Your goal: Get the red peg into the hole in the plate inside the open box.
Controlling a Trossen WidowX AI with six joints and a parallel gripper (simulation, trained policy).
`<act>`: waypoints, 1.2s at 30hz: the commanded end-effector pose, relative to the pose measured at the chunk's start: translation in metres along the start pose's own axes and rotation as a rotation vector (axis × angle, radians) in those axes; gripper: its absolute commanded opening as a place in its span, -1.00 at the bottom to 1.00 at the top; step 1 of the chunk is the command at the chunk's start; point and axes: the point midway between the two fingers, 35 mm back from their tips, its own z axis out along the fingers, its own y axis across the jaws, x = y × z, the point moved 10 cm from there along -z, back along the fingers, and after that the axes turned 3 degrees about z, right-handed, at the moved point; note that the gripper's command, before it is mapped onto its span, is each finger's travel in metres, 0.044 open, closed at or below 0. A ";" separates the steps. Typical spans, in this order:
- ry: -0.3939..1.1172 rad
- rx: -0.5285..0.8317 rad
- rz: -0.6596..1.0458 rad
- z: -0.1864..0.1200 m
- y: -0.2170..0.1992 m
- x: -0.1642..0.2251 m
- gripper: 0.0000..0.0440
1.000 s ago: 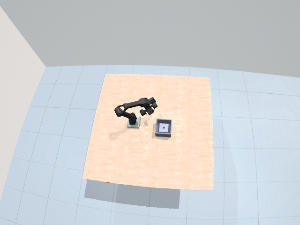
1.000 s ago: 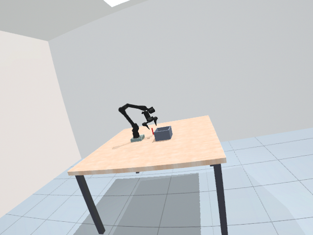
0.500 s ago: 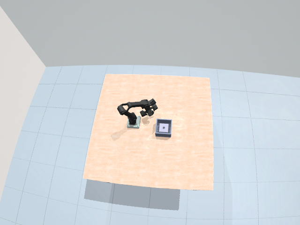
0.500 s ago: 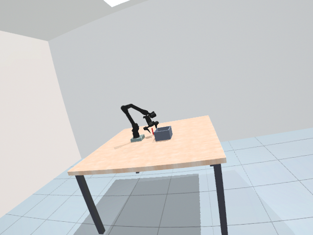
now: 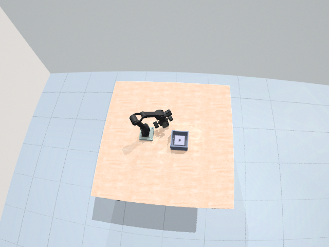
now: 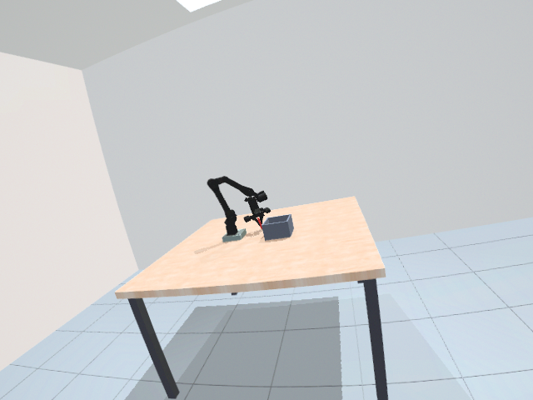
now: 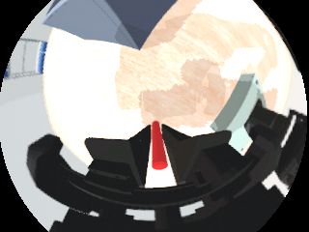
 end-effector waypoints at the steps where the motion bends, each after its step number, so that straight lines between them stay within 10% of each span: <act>1: -0.023 -0.027 -0.023 -0.009 0.005 -0.002 -0.97; 36: -0.308 -0.119 -0.089 -0.113 0.051 -0.081 -1.00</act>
